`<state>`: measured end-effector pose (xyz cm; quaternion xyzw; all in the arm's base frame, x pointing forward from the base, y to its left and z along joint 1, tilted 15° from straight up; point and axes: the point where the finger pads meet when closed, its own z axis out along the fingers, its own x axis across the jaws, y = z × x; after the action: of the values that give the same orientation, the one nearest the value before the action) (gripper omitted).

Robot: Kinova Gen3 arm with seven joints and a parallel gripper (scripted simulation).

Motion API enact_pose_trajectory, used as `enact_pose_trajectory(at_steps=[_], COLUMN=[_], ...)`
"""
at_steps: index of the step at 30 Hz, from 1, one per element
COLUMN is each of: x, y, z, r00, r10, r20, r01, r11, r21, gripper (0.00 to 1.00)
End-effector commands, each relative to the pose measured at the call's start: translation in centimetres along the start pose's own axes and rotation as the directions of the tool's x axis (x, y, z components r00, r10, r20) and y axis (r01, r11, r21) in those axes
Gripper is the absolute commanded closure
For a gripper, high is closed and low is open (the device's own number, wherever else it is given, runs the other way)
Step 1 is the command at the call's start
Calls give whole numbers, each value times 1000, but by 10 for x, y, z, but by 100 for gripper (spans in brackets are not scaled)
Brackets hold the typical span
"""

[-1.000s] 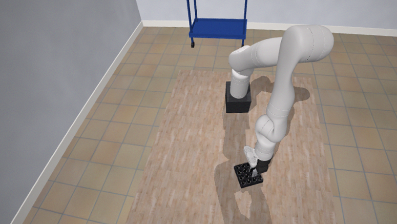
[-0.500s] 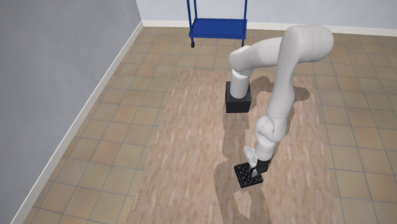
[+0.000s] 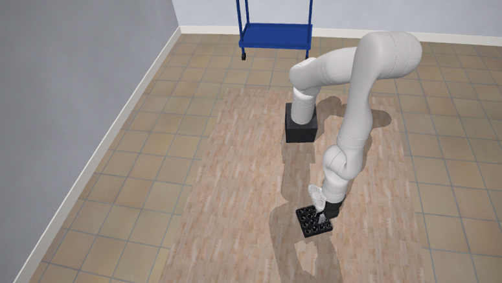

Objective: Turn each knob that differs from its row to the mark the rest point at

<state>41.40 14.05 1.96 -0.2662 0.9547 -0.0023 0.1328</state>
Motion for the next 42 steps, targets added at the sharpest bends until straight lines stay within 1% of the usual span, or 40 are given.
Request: enact_pose_trajectory(at_steps=[1,8,20,42], x=[2,2,2,1], y=[0,0,0,0], z=[0,2,11,14], r00=[1000,1000,1000,1000], r10=[-6,-6,-6,-6], r20=[-2,-2,-1,0], r01=[6,6,6,6], r11=[1000,1000,1000,1000], r21=[1,1,2,2], gripper=[54,54,54,54])
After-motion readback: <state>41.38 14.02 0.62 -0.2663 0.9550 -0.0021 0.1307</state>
